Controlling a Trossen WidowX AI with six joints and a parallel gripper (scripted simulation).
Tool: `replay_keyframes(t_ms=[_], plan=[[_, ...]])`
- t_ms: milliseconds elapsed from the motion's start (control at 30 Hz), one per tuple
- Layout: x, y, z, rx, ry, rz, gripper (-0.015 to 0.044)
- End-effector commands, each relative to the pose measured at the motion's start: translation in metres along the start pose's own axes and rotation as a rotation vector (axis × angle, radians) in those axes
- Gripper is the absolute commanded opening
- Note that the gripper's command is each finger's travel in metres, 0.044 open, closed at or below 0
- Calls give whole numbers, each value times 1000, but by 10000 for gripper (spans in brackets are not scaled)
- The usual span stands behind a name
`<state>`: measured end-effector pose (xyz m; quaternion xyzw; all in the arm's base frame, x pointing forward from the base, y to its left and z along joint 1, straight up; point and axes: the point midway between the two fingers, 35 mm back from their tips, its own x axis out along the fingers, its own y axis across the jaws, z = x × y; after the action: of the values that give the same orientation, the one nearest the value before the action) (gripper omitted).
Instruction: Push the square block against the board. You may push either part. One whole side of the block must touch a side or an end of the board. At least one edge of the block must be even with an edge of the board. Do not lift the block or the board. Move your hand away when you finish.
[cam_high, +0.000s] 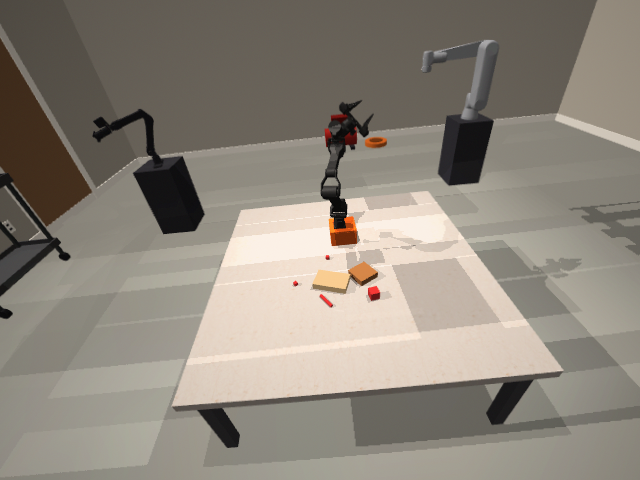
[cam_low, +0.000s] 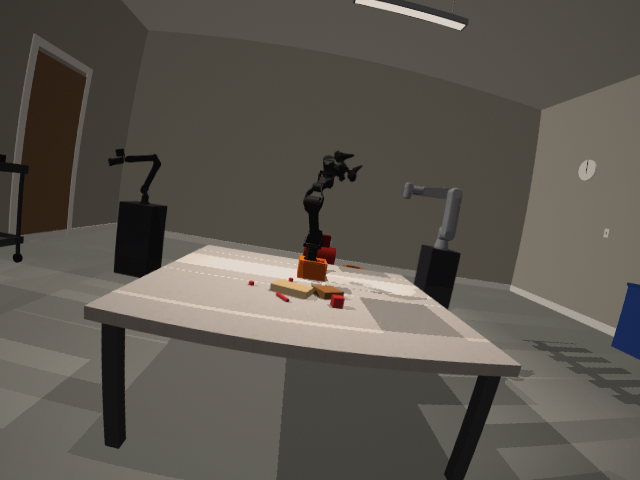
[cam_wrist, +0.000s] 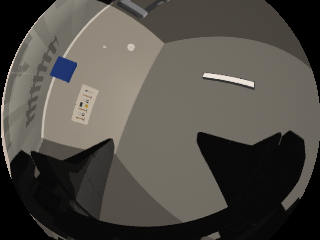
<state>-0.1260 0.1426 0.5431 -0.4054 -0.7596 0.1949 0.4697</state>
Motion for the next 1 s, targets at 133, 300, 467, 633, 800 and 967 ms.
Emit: replay_keyframes(t_ms=[133, 300, 467, 633, 800, 967], plan=[[4, 2, 3, -21, 4, 11, 269], [18, 12, 12, -88, 15, 54, 137], [34, 25, 20, -149, 20, 99, 6], [50, 42, 27, -204, 22, 149, 0], [67, 62, 31, -253, 22, 205, 0], [82, 85, 33, -296, 22, 269, 0]])
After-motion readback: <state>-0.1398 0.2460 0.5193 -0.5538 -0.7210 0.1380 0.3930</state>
